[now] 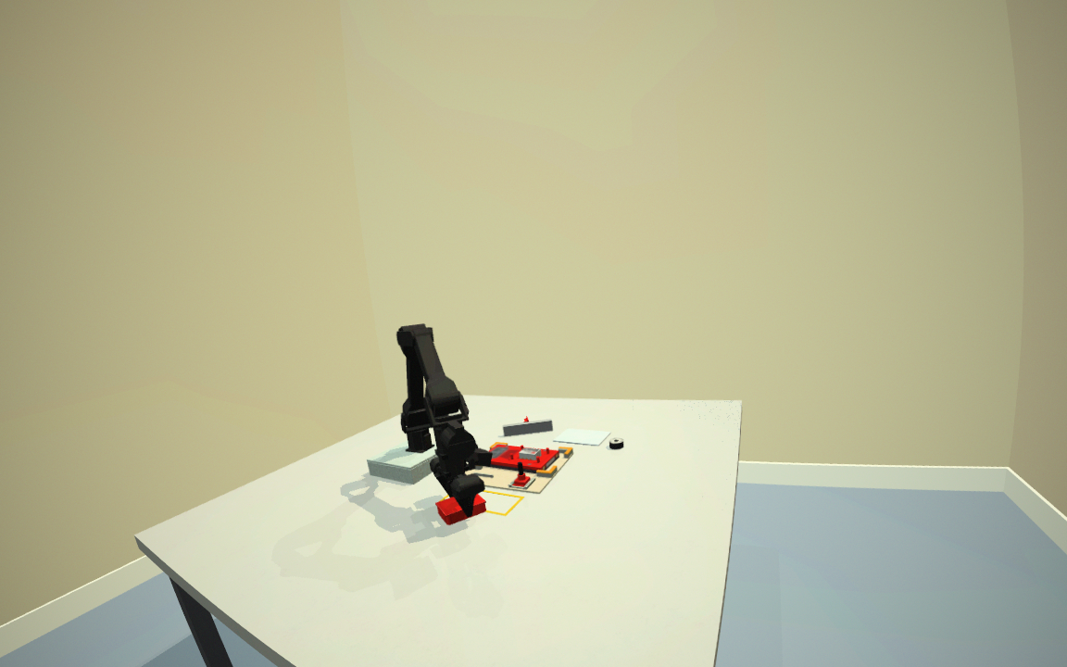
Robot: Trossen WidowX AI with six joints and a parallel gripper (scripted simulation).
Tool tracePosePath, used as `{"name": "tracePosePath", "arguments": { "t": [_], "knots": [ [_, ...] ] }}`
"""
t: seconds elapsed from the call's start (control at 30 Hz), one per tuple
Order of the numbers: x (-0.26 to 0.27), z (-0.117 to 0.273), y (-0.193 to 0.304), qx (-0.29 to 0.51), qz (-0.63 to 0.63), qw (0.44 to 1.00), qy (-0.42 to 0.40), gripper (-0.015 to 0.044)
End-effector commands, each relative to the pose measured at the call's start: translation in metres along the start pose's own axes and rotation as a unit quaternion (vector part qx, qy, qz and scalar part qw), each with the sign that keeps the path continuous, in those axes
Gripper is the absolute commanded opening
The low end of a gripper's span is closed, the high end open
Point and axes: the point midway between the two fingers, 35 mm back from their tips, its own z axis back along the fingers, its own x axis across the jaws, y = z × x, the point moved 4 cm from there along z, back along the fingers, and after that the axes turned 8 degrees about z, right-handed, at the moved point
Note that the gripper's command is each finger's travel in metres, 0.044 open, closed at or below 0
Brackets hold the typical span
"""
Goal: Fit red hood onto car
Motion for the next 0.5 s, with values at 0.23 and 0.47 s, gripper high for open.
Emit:
{"name": "tracePosePath", "arguments": {
  "t": [0.23, 0.47],
  "knots": [
    [-0.0002, 0.0004, 0.0000, 0.000, 0.000, 1.000, 0.000, 0.0295],
    [0.0000, 0.0022, 0.0000, 0.000, 0.000, 1.000, 0.000, 0.0170]
  ]
}}
